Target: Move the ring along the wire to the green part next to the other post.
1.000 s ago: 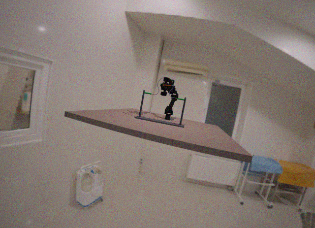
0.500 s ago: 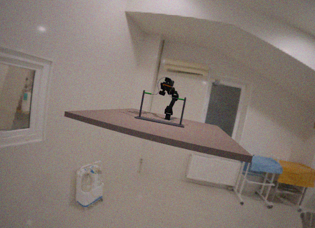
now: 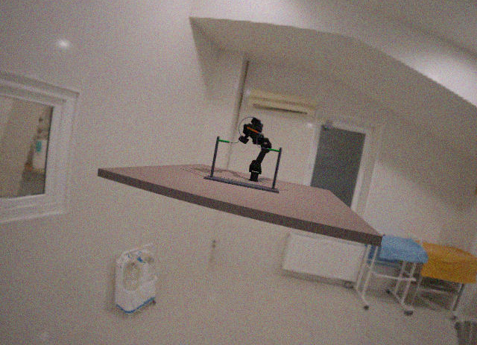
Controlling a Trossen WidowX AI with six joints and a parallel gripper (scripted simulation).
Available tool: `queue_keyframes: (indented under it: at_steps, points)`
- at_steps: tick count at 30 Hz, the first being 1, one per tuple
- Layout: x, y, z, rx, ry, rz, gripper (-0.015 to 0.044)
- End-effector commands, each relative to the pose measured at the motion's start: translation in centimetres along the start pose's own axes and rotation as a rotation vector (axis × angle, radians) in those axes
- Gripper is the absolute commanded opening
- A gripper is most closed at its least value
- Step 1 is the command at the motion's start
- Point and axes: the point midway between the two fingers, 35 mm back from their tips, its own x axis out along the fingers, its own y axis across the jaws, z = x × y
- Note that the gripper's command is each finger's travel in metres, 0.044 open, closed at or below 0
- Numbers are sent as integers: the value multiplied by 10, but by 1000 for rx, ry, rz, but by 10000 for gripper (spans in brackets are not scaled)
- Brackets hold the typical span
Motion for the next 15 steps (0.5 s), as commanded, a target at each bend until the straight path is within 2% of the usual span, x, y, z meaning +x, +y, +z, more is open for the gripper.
queue_keyframes:
  at_steps: [1, 15]
  points:
    - [0, 0, 0, -39, -5, -20, -150]
    - [0, 8, -2, -93, -10, -51, -150]
